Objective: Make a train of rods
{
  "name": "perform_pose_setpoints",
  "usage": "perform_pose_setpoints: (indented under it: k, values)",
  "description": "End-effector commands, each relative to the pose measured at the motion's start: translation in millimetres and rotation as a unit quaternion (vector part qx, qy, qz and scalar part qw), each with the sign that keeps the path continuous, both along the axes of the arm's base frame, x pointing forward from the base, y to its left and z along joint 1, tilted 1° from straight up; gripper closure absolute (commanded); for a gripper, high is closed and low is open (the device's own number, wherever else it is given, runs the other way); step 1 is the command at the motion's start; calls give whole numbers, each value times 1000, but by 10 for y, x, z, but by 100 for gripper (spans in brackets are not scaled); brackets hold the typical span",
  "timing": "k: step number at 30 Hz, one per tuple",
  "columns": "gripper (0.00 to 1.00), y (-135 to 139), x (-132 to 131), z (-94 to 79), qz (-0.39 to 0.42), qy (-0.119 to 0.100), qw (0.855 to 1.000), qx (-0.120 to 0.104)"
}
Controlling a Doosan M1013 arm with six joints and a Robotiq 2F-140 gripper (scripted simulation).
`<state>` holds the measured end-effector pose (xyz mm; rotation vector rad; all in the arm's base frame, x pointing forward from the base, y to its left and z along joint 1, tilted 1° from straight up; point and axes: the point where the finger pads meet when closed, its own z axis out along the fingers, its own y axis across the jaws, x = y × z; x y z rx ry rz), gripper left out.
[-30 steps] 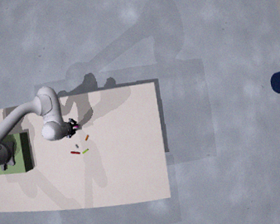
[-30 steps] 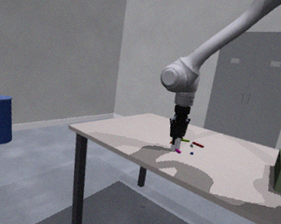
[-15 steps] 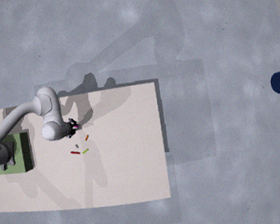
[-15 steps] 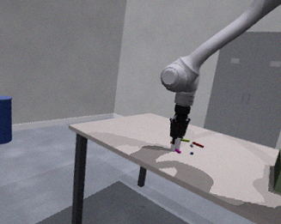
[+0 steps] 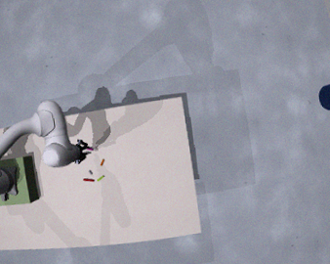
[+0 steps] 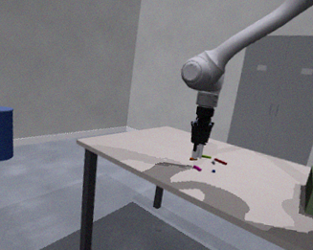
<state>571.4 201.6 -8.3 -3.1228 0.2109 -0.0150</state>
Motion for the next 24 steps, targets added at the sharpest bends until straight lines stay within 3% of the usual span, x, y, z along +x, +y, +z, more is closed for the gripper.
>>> perform_pose_setpoints:
  k: [1, 6, 13, 14, 24]
  values:
    - [85, -2, -3, 224, 0, 0, 1000, 0]
    - [85, -4, -4, 391, 0, 0, 1000, 0]
    - [85, -4, -5, 426, 0, 0, 1000, 0]
    - [0, -4, -5, 426, 0, 0, 1000, 0]
    - [0, -4, -5, 426, 0, 0, 1000, 0]
